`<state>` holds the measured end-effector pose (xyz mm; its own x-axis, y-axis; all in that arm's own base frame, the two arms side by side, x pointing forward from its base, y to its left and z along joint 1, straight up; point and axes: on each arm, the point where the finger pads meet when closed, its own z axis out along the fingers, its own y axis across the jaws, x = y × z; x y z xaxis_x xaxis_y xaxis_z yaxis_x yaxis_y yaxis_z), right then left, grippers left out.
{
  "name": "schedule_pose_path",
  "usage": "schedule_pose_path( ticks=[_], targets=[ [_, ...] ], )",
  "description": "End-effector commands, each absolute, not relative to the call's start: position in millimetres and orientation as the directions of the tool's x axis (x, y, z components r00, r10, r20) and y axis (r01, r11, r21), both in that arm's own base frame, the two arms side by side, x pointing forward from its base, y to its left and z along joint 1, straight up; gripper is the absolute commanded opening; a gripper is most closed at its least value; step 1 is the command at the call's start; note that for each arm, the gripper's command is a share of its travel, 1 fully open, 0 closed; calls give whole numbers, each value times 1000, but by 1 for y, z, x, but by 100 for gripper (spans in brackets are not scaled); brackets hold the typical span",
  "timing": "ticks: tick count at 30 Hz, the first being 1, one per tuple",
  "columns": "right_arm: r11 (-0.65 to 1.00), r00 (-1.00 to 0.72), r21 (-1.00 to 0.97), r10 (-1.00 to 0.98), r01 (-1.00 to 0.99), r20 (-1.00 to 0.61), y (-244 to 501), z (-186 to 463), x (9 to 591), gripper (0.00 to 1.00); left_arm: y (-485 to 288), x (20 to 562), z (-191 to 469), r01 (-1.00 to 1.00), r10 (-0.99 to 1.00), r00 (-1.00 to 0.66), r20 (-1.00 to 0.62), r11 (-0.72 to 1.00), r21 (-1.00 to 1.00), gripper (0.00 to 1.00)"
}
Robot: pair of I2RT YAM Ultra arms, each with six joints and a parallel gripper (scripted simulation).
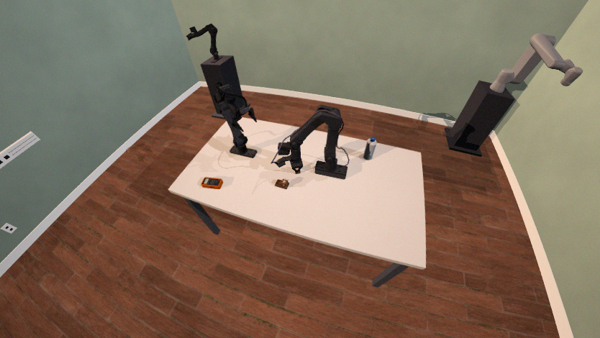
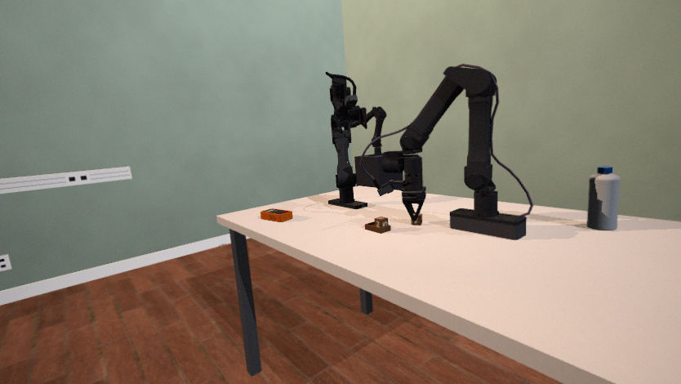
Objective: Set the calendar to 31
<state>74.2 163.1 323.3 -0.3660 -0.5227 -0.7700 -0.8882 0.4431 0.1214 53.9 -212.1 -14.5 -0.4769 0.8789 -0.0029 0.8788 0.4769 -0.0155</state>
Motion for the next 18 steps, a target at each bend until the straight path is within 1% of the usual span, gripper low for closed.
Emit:
schedule_pose_path(
  ticks=[1,2,5,7,8,18],
  targets=[
    [445,-360,119,-507,-887,-783,164,331,76,100,-215,54,-16,878,878,-478,-12,478,-3,3],
    [445,-360,119,-507,-887,-783,164,331,76,100,-215,54,-16,878,878,-478,-12,478,-3,0],
    [445,-360,119,-507,-887,-783,164,331,76,100,-215,54,-16,878,878,-478,-12,478,-3,0],
    [445,-360,119,-507,-887,-783,164,331,76,100,-213,54,-12,878,878,-478,-2,478,-1,23],
    [445,-360,119,-507,-887,-783,164,331,76,100,-216,55,-7,878,878,-478,-17,478,-4,26],
    [445,-360,119,-507,-887,-783,164,331,76,100,-215,54,50,878,878,-478,-18,478,-5,26]
  ],
)
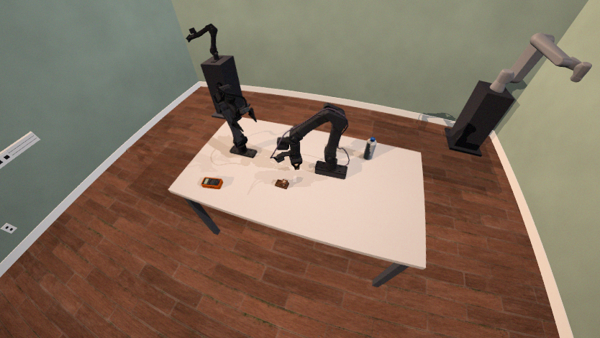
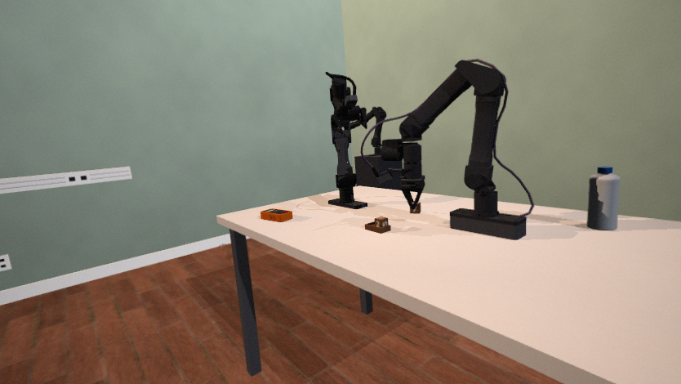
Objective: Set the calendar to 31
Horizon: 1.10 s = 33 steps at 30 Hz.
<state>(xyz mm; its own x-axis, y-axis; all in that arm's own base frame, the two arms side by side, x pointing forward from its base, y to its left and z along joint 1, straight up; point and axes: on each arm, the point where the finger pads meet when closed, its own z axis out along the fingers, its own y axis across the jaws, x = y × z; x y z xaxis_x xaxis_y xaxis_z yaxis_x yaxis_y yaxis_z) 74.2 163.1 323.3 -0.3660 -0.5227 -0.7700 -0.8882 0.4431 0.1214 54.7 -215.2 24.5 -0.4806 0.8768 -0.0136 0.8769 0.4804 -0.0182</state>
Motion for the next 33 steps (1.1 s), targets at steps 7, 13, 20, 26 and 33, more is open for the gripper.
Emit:
schedule_pose_path(
  ticks=[7,13,20,26,33],
  targets=[
    [445,-360,119,-507,-887,-783,164,331,76,100,-215,56,49,892,892,-451,-1,451,-2,26],
    [445,-360,119,-507,-887,-783,164,331,76,100,-248,90,59,901,901,-434,7,435,-11,26],
    [445,-360,119,-507,-887,-783,164,331,76,100,-283,132,65,893,893,-450,-9,449,-27,26],
    [445,-360,119,-507,-887,-783,164,331,76,100,-299,158,66,886,886,-463,-20,462,-29,26],
    [445,-360,119,-507,-887,-783,164,331,76,100,-307,174,66,882,881,-472,-30,471,-29,26]
  ],
)
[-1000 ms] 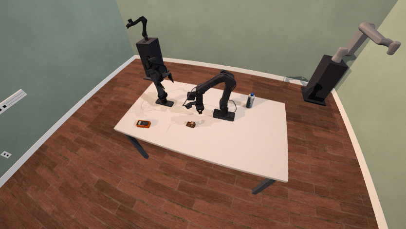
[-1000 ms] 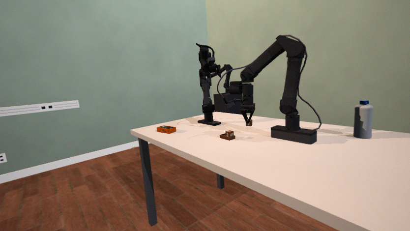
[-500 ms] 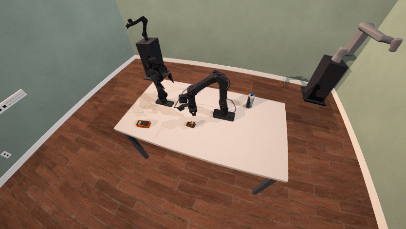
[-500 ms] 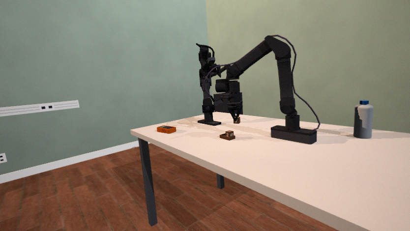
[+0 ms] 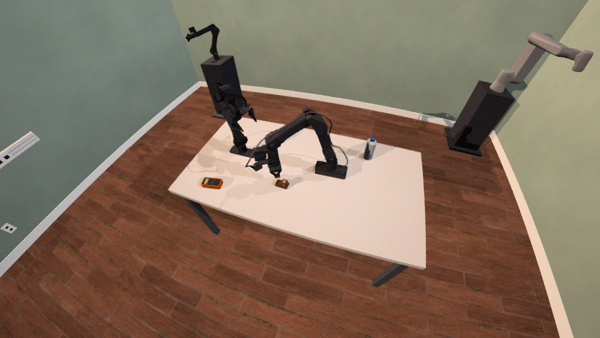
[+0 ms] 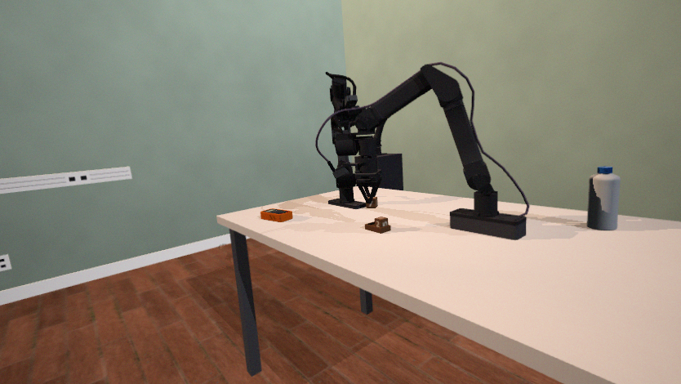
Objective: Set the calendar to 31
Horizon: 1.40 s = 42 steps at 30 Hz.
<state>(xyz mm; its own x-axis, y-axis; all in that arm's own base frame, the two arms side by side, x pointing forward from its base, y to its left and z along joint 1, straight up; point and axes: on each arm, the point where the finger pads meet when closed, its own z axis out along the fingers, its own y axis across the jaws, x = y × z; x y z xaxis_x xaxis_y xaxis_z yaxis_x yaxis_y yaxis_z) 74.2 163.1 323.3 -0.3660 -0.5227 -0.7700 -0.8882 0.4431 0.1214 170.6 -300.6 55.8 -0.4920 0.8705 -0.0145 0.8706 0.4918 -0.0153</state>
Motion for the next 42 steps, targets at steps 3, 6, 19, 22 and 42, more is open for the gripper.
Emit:
schedule_pose_path(
  ticks=[3,6,19,22,42],
  targets=[
    [445,-360,119,-507,-887,-783,164,331,76,100,-307,172,67,921,921,-389,-28,388,-27,26],
    [445,-360,119,-507,-887,-783,164,331,76,100,-306,172,66,938,938,-346,-24,345,-26,26],
    [445,-360,119,-507,-887,-783,164,331,76,100,-307,173,66,996,996,87,0,-87,-7,26],
    [445,-360,119,-507,-887,-783,164,331,76,100,-308,173,66,996,996,86,-1,-86,-8,26],
    [445,-360,119,-507,-887,-783,164,331,76,100,-312,175,32,997,997,73,-23,-73,6,26]
  ],
)
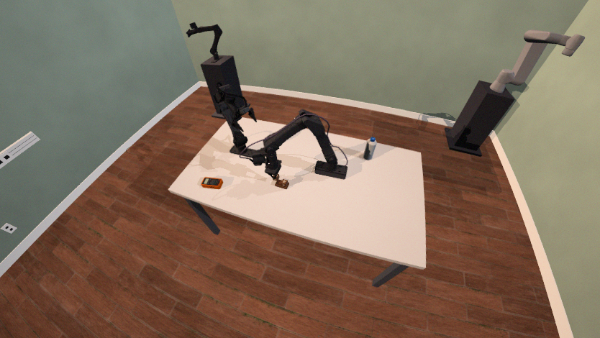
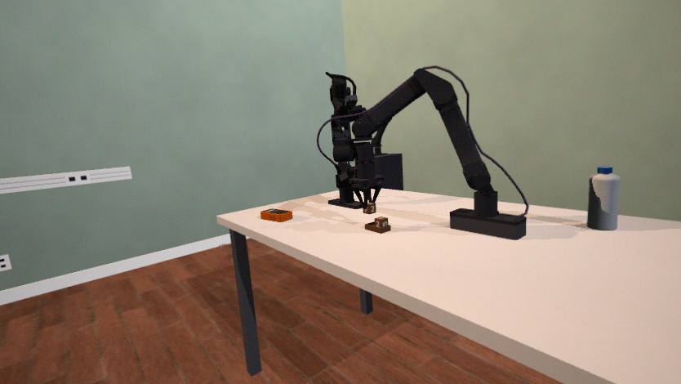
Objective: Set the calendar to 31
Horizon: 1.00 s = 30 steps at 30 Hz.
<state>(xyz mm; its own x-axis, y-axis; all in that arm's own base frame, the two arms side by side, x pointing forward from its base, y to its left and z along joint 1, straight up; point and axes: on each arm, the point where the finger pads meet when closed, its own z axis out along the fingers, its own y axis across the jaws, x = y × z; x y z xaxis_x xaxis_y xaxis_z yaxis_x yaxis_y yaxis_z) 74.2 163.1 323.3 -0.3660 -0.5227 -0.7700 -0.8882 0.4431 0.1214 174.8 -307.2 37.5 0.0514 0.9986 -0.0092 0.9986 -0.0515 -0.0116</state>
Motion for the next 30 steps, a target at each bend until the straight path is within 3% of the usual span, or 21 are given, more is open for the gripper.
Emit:
schedule_pose_path(
  ticks=[1,30],
  targets=[
    [445,-360,119,-507,-887,-783,164,331,76,100,-312,175,29,997,997,73,-22,-73,5,26],
    [445,-360,119,-507,-887,-783,164,331,76,100,-297,178,19,998,998,60,-23,-60,-1,26]
  ],
)
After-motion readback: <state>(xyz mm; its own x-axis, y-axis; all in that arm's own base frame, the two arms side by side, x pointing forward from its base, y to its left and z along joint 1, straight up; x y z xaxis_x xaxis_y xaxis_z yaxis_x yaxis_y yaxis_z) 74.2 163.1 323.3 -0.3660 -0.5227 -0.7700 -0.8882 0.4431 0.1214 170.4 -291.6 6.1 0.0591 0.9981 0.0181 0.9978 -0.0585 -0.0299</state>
